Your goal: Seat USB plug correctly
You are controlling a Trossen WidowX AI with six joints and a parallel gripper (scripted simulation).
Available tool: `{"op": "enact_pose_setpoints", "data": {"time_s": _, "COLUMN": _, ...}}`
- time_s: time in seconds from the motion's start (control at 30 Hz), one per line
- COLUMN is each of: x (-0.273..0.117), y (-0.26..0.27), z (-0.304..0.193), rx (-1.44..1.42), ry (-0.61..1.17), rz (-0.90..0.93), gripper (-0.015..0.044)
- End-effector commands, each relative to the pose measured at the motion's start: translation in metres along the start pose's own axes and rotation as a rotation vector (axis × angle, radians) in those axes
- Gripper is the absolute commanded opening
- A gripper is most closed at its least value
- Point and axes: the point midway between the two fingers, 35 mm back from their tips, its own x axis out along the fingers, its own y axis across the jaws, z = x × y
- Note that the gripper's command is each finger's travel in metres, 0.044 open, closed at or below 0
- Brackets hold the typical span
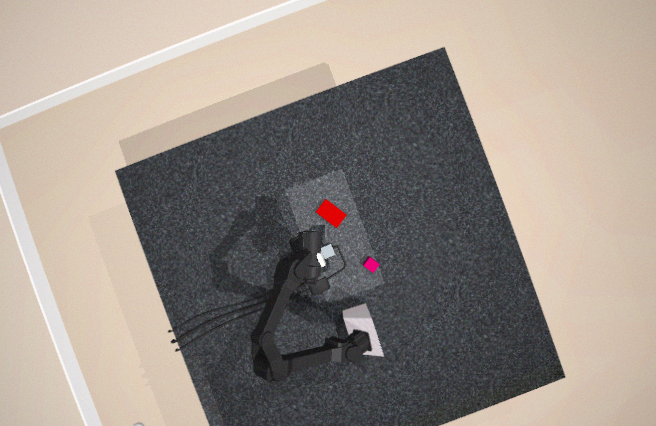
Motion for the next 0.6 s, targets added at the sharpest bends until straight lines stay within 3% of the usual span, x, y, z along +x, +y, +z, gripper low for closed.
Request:
{"op": "enact_pose_setpoints", "data": {"time_s": 0.0, "x": 0.0007, "y": -0.0002, "z": 0.0, "rx": 0.003, "ry": -0.003, "rz": -0.002, "gripper": 0.0}}
{"op": "enact_pose_setpoints", "data": {"time_s": 0.57, "x": 0.0027, "y": -0.0002, "z": -0.0002, "rx": 0.003, "ry": -0.003, "rz": -0.002, "gripper": 0.0}}
